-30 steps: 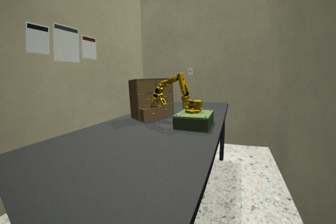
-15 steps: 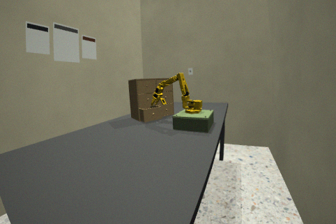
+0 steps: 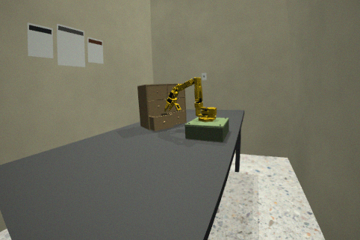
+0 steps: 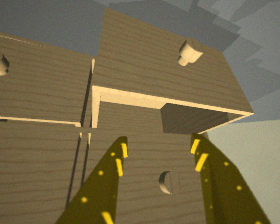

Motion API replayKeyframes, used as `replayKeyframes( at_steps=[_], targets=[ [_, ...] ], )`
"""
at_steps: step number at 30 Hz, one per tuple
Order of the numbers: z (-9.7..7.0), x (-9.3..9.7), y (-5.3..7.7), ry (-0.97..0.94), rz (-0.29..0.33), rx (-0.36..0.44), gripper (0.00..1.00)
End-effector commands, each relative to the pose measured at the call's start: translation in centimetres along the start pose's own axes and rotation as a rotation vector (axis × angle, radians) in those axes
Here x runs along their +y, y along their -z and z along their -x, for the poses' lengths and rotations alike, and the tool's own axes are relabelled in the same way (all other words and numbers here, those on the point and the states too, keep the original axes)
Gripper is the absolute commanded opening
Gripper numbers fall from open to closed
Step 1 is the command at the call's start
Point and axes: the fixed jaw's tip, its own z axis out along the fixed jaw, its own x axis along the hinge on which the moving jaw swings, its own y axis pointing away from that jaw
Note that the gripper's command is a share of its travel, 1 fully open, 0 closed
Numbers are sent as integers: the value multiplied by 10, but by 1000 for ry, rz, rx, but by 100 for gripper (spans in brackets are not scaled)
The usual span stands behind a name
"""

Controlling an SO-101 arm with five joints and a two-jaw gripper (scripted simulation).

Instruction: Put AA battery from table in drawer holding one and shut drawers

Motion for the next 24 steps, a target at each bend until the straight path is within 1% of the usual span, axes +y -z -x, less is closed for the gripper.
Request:
replayKeyframes(
  at_steps=[1, 3, 12, 20, 24],
  targets=[
    [6, 0, 11, -12, -1, 20, 25],
    [6, 0, 11, -12, -1, 20, 25],
    [26, 1, 22, -14, -1, 20, 25],
    [26, 1, 22, -14, -1, 20, 25],
    [26, -2, 16, -100, -10, 41, 25]
  ],
)
